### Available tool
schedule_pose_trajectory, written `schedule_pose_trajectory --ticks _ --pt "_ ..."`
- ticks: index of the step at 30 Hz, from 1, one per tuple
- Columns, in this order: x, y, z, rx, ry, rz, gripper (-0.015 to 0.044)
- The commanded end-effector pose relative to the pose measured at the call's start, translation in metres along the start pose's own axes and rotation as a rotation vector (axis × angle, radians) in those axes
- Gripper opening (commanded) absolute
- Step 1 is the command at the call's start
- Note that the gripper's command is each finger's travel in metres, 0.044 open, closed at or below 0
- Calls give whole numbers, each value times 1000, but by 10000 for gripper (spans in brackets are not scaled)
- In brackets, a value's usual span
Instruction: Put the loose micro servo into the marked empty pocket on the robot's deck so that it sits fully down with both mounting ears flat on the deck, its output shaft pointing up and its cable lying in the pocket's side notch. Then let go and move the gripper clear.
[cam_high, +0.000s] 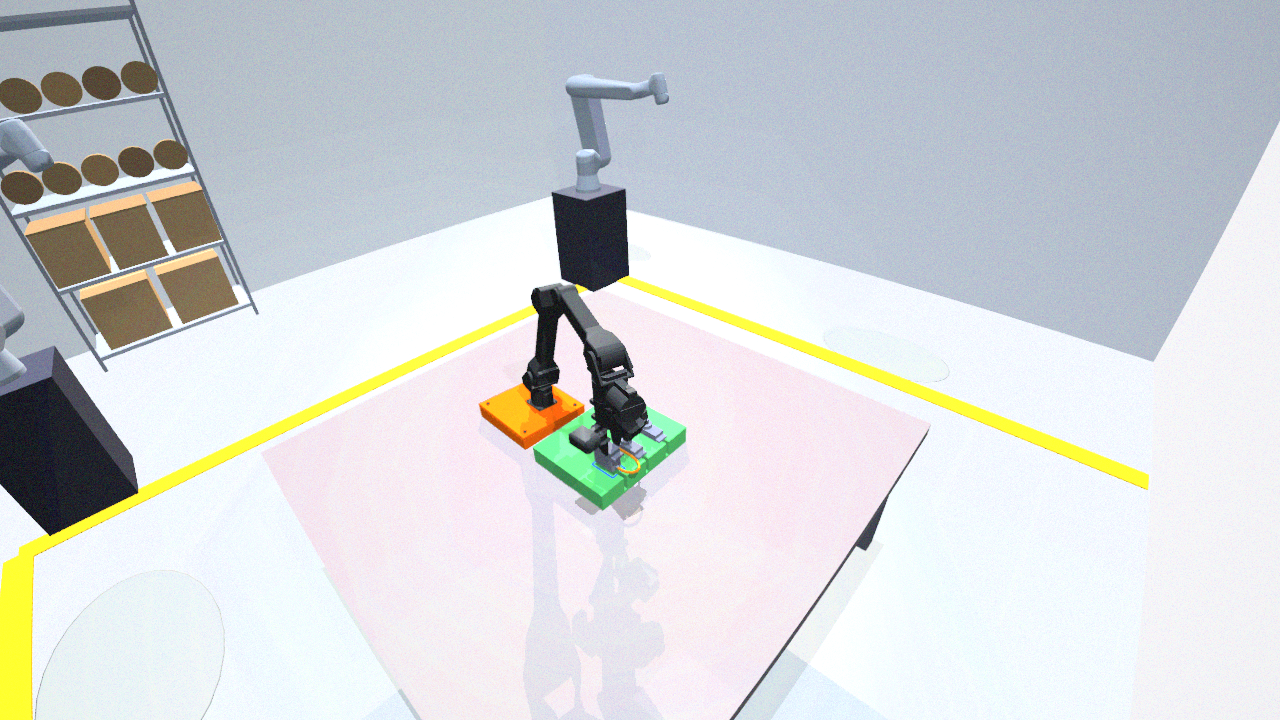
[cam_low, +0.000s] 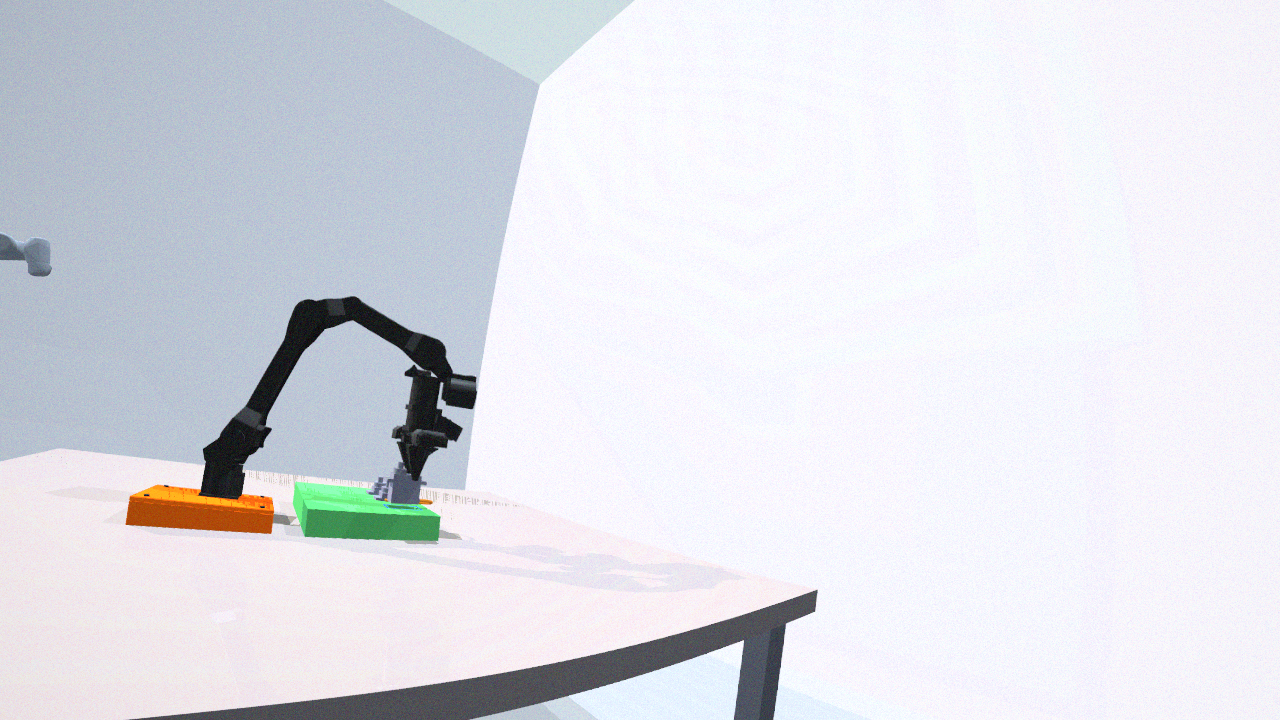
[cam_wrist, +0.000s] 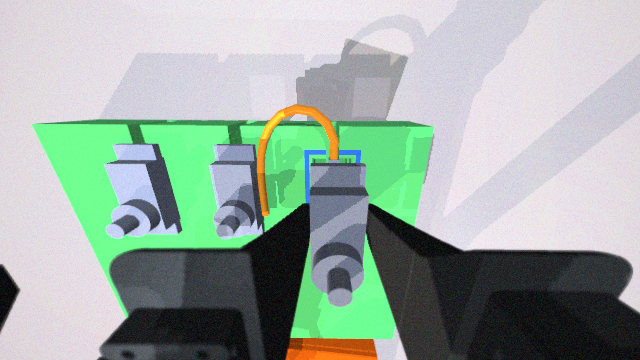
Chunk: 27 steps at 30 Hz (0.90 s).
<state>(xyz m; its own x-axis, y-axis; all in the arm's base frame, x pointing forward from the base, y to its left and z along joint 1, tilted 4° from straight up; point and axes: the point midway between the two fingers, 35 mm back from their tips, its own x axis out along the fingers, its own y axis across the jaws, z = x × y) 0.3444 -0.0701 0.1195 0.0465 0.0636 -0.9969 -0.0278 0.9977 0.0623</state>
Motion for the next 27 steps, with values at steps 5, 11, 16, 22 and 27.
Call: schedule_pose_trajectory --ticks 5,11,16,22,27 --pt "2 0 1 6 -2 2 0" --pt "7 0 1 6 -2 2 0" --pt "11 0 1 6 -2 2 0" --pt "16 0 1 6 -2 2 0" --pt "20 0 1 6 -2 2 0"
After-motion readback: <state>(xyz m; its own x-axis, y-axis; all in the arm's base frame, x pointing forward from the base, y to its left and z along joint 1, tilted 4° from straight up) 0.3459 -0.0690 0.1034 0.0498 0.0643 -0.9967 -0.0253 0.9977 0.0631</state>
